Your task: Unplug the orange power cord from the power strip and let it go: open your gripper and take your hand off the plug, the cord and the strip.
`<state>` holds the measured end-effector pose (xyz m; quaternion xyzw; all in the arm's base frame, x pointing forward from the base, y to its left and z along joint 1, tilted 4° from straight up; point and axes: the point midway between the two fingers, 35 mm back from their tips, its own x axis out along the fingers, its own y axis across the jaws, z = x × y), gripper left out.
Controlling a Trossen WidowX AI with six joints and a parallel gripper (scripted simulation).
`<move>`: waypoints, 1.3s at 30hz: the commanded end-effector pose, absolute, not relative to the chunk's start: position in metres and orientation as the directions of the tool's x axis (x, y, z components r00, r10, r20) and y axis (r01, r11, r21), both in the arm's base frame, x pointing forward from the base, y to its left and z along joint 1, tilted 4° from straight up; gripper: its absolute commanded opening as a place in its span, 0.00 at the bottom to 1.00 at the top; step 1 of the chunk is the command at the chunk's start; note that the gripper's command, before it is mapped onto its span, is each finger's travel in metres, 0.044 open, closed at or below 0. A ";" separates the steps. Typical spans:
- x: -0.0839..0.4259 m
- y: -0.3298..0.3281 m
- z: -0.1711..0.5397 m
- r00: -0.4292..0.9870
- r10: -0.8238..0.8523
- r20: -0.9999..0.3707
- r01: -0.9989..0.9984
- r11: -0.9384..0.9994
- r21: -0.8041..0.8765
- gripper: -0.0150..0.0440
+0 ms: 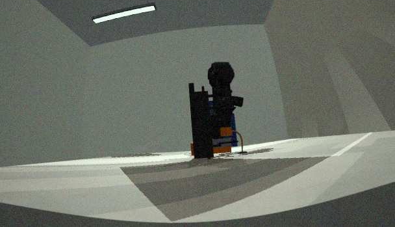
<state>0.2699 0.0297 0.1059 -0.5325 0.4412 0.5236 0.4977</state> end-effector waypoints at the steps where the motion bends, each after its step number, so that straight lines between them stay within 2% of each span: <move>1: 0.270 0.029 0.103 0.062 0.055 -0.997 -0.990 -0.121 -0.068 0.53; 13: 0.270 0.029 0.094 0.062 0.055 -0.997 -0.990 -0.121 -0.068 0.53; 17: 0.271 0.029 0.097 0.066 0.052 -0.996 -0.991 -0.115 -0.072 0.35; 25: 0.271 0.029 0.097 0.066 0.052 -0.996 -0.991 -0.115 -0.072 0.26; 39: 0.271 0.047 0.098 0.065 0.054 -0.996 -0.991 -0.116 -0.071 0.25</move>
